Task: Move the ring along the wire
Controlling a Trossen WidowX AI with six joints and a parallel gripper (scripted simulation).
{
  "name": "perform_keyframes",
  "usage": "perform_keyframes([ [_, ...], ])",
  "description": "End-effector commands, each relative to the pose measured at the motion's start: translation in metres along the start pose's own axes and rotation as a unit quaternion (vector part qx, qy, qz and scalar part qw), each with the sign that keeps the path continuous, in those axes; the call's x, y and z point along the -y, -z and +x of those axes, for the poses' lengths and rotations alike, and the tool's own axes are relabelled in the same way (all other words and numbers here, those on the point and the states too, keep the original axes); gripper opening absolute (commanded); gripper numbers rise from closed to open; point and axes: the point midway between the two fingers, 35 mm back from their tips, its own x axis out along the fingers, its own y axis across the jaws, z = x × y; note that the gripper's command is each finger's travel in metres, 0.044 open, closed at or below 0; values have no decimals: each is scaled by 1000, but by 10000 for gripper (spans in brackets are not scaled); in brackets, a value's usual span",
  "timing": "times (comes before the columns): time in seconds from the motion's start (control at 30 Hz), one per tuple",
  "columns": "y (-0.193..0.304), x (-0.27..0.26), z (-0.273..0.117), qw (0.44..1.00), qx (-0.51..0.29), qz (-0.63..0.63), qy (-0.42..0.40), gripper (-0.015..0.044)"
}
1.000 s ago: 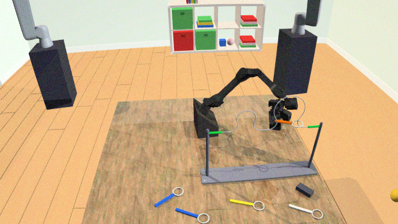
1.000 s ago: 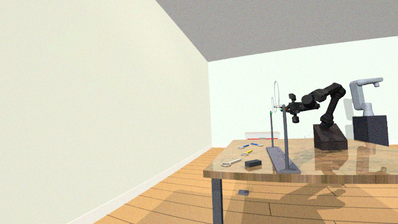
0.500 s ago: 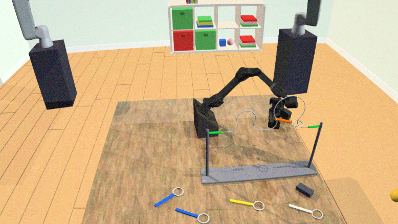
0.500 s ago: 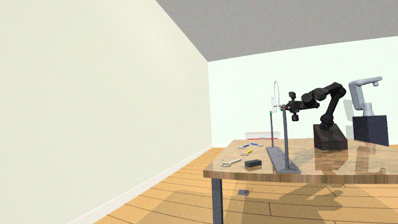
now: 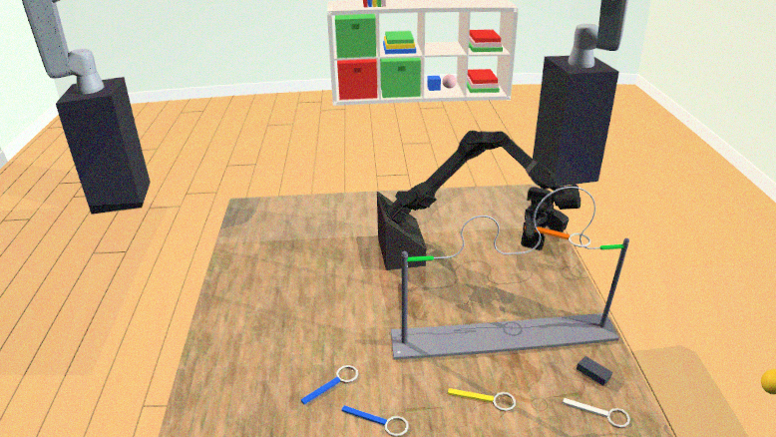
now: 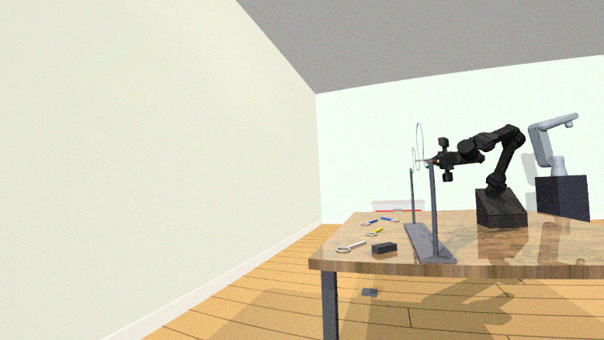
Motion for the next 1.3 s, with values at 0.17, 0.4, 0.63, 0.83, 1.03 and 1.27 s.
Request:
perform_keyframes([
  [0.17,-1,12,-3,1000,2,-10,13,-150],
  [0.4,-1,15,-3,1000,2,-19,17,-150],
  [0.63,-1,19,-3,999,2,-30,21,-150],
  [0.83,-2,22,-3,999,2,-38,25,-150],
  [1.03,-2,25,-3,999,1,-46,28,-150],
  [1.27,-2,28,-4,998,1,-56,31,-150],
])
